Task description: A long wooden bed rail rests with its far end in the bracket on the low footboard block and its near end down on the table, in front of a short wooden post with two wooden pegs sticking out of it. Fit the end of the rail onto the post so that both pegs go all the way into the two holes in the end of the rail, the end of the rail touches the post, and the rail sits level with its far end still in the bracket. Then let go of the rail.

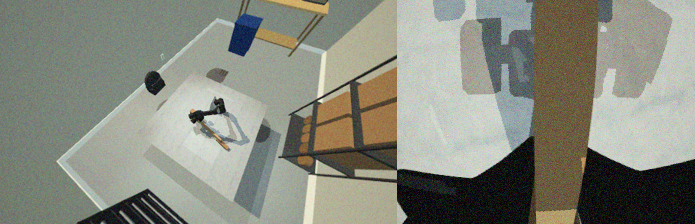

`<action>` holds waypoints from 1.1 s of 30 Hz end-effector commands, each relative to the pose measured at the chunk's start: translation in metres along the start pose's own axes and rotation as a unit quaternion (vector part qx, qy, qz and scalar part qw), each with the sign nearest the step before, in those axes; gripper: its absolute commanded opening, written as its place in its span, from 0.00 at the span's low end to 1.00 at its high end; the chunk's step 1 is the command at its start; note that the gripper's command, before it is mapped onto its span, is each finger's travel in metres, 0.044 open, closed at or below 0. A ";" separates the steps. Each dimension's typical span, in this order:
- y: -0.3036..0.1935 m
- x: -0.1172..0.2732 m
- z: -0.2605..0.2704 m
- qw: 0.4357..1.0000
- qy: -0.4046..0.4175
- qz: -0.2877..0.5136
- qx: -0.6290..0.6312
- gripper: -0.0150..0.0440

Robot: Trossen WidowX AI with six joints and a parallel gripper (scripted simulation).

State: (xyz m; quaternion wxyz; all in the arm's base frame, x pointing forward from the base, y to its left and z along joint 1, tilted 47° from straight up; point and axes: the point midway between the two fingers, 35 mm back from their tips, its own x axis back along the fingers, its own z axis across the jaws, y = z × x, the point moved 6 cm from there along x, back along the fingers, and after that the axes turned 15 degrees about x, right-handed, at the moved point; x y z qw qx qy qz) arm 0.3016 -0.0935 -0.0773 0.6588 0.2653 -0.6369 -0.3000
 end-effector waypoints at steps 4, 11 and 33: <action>0.000 0.000 0.000 1.000 0.000 0.000 0.000 0.34; 0.000 0.000 0.000 1.000 0.000 0.000 0.000 0.65; 0.030 0.030 -0.006 1.000 -0.007 0.005 0.001 1.00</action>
